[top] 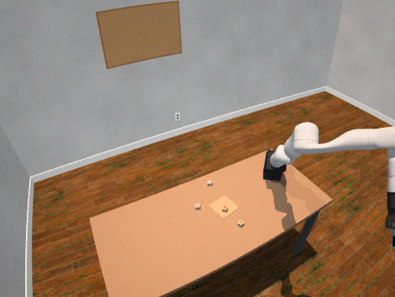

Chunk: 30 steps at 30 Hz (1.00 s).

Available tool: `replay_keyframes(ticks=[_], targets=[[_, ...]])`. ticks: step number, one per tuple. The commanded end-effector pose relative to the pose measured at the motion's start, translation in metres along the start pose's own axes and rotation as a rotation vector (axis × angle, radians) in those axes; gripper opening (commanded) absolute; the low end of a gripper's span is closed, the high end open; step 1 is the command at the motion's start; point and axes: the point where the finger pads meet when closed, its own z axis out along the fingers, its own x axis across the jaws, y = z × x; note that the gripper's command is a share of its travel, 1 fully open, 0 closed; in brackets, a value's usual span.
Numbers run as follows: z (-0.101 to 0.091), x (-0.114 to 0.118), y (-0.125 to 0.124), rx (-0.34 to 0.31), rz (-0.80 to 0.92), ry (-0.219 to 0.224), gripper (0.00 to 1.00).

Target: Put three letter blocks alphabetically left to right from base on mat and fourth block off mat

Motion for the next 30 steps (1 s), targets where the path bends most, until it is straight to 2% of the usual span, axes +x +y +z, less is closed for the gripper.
replay_keyframes(ticks=[1, 20, 26, 30], targets=[[-0.001, 0.001, 0.000, 0.000, 0.000, 0.002, 1.00], [-0.002, 0.001, -0.001, 0.002, -0.001, 0.004, 1.00], [-0.011, 0.008, -0.014, 0.032, -0.014, 0.032, 1.00], [-0.027, 0.018, -0.034, 0.074, -0.032, 0.071, 1.00]])
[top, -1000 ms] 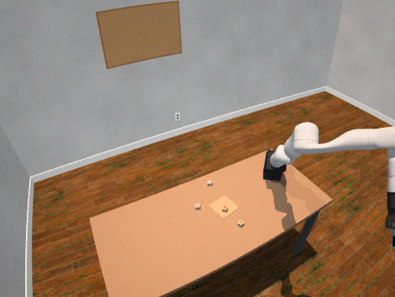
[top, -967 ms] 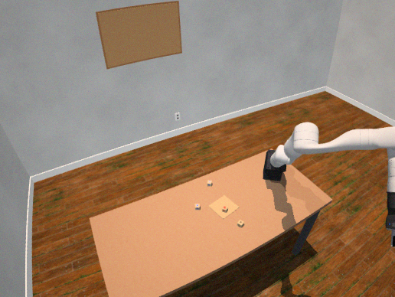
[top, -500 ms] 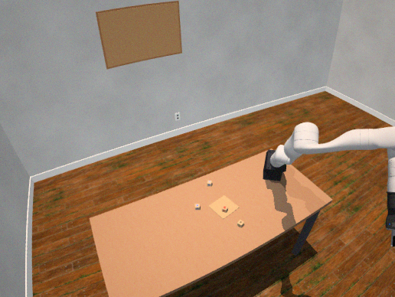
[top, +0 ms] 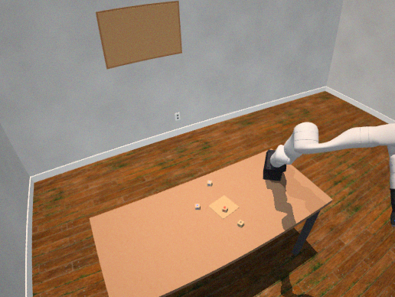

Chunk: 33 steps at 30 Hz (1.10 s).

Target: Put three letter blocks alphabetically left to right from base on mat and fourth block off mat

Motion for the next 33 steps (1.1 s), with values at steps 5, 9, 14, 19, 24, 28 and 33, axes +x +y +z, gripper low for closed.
replay_keyframes(ticks=[5, 9, 14, 19, 24, 28, 33], targets=[[-0.030, 0.018, -0.038, 0.084, -0.039, 0.075, 1.00], [-0.071, 0.036, -0.083, 0.190, -0.077, 0.163, 1.00], [-0.136, 0.056, -0.136, 0.329, -0.123, 0.286, 1.00], [-0.208, 0.067, -0.181, 0.464, -0.164, 0.408, 1.00], [-0.269, 0.071, -0.208, 0.565, -0.193, 0.502, 1.00], [-0.331, 0.070, -0.230, 0.664, -0.220, 0.595, 1.00], [-0.412, 0.061, -0.248, 0.786, -0.252, 0.712, 1.00]])
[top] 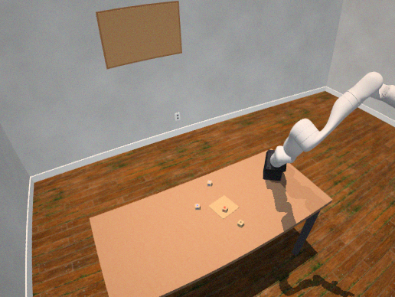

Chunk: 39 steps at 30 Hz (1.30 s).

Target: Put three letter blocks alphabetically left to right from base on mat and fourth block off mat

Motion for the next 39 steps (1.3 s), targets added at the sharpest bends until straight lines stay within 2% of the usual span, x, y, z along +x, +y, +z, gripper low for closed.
replay_keyframes(ticks=[1, 3, 5, 6, 8, 12, 13, 19, 20, 27, 28, 35, 36, 39], targets=[[-0.026, 0.032, -0.045, 0.077, -0.046, 0.086, 1.00], [-0.045, 0.047, -0.068, 0.123, -0.060, 0.133, 1.00], [-0.045, 0.047, -0.068, 0.123, -0.060, 0.133, 1.00], [-0.070, 0.065, -0.096, 0.181, -0.078, 0.192, 1.00], [-0.088, 0.076, -0.113, 0.217, -0.089, 0.229, 1.00], [-0.134, 0.099, -0.153, 0.306, -0.115, 0.322, 1.00], [-0.139, 0.101, -0.157, 0.315, -0.118, 0.332, 1.00], [-0.139, 0.102, -0.157, 0.315, -0.117, 0.332, 1.00], [-0.176, 0.115, -0.184, 0.378, -0.137, 0.398, 1.00], [-0.176, 0.115, -0.184, 0.378, -0.137, 0.398, 1.00], [-0.216, 0.126, -0.209, 0.441, -0.156, 0.466, 1.00], [-0.216, 0.126, -0.209, 0.441, -0.156, 0.466, 1.00], [-0.259, 0.135, -0.232, 0.505, -0.176, 0.536, 1.00], [-0.259, 0.135, -0.232, 0.505, -0.176, 0.536, 1.00]])
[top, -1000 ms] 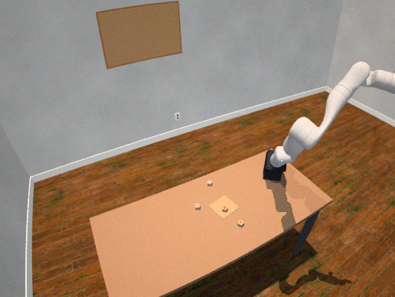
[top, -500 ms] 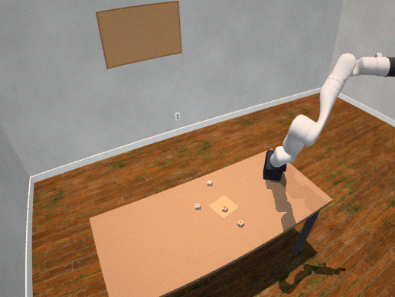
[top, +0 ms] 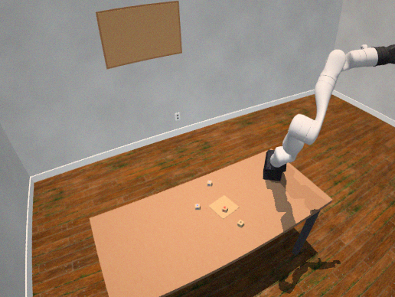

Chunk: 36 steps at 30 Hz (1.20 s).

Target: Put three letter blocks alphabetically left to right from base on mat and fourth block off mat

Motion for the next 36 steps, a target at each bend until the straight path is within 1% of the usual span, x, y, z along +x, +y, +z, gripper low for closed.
replay_keyframes(ticks=[1, 4, 5, 12, 13, 20, 21, 28, 29, 36], targets=[[-0.005, 0.010, -0.013, 0.018, -0.026, 0.024, 1.00], [-0.005, 0.010, -0.013, 0.018, -0.026, 0.024, 1.00], [-0.027, 0.039, -0.048, 0.082, -0.047, 0.095, 1.00], [-0.027, 0.039, -0.048, 0.082, -0.047, 0.095, 1.00], [-0.053, 0.067, -0.084, 0.147, -0.069, 0.168, 1.00], [-0.053, 0.067, -0.084, 0.147, -0.069, 0.168, 1.00], [-0.083, 0.093, -0.119, 0.213, -0.092, 0.243, 1.00], [-0.083, 0.093, -0.119, 0.213, -0.092, 0.243, 1.00], [-0.118, 0.117, -0.154, 0.278, -0.115, 0.318, 1.00], [-0.118, 0.117, -0.154, 0.278, -0.115, 0.318, 1.00]])
